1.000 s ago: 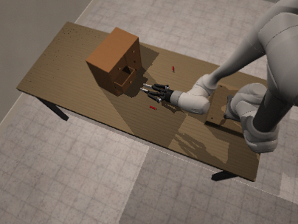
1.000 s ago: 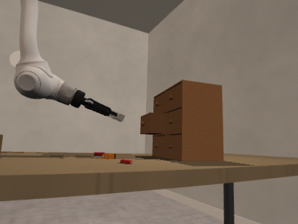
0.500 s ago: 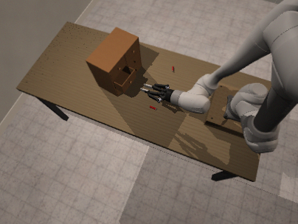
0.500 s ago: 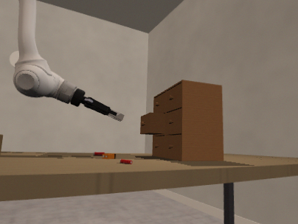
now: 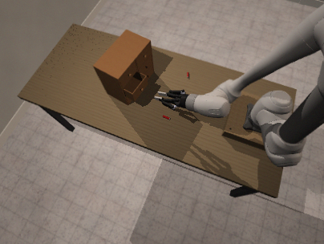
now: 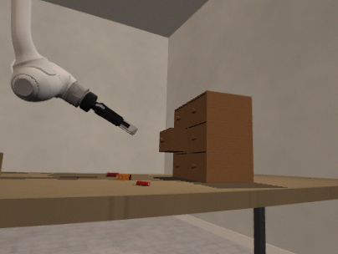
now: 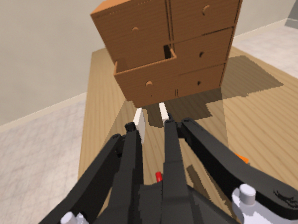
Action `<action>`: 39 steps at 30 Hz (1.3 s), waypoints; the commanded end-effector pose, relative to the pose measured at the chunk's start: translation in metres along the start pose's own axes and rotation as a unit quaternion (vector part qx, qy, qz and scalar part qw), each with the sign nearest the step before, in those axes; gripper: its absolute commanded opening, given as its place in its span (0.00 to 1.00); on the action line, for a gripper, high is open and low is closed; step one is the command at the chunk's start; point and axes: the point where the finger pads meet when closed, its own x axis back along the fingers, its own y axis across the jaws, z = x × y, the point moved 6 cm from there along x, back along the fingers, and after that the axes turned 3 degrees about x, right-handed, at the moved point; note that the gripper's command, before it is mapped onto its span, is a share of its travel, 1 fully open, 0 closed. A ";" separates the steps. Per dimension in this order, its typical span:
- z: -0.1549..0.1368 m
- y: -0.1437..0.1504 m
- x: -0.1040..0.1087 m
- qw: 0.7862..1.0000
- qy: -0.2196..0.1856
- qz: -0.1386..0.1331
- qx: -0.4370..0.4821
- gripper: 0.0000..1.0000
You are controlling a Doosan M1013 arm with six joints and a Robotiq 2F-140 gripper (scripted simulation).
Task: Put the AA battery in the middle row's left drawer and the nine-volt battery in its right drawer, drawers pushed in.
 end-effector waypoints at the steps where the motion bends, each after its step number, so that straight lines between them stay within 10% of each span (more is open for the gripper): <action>1: 0.005 0.001 0.006 0.999 -0.033 -0.003 0.001 0.20; 39: 0.048 0.003 0.052 0.963 -0.269 0.010 0.000 0.20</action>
